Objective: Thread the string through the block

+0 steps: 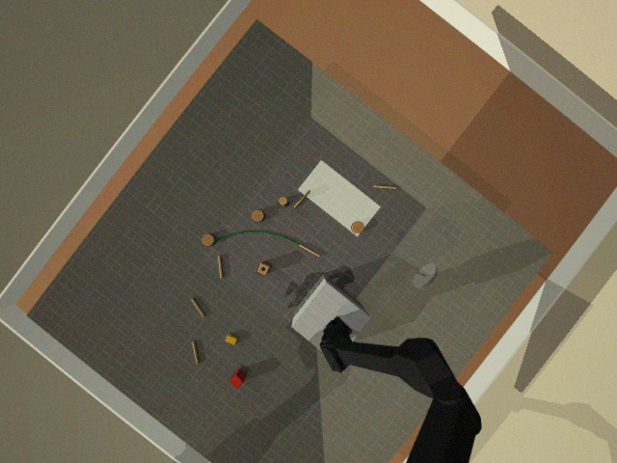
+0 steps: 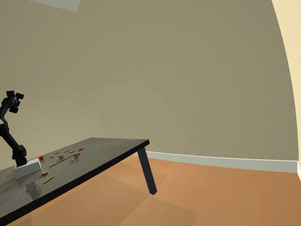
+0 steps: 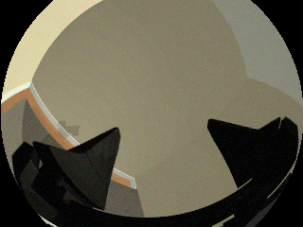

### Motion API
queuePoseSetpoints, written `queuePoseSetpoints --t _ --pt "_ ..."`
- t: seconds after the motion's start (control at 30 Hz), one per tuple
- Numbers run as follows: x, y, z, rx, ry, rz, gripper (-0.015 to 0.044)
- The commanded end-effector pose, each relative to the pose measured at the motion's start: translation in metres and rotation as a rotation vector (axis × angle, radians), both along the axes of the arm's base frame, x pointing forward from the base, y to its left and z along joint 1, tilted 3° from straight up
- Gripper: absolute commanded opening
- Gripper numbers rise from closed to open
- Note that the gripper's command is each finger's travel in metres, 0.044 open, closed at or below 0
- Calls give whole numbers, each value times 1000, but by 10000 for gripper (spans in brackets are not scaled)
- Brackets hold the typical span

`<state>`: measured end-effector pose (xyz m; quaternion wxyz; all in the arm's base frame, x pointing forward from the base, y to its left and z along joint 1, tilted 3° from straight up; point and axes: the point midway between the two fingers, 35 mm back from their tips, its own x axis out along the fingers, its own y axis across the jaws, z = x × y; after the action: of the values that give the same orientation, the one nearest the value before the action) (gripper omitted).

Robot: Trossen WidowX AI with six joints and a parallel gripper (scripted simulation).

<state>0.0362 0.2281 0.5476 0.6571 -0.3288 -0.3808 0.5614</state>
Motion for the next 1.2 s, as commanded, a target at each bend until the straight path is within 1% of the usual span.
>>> queuePoseSetpoints --t 0.0,0.13,0.3,0.47,0.67,0.8,0.93,1.03,1.17 --pt "45 32 -45 -156 1 -139 440" --pt "95 50 -93 -313 15 -270 440" --pt "156 53 -154 -498 59 -419 440" --pt "213 36 -216 -673 128 -551 440" --pt "264 -6 -297 -905 239 -666 440" --pt "284 -44 -350 -1062 333 -713 440" --pt "293 -89 -404 -1217 451 -737 440" --pt "290 -126 -442 -1329 556 -737 440" --pt "274 -173 -489 -1462 712 -709 440"
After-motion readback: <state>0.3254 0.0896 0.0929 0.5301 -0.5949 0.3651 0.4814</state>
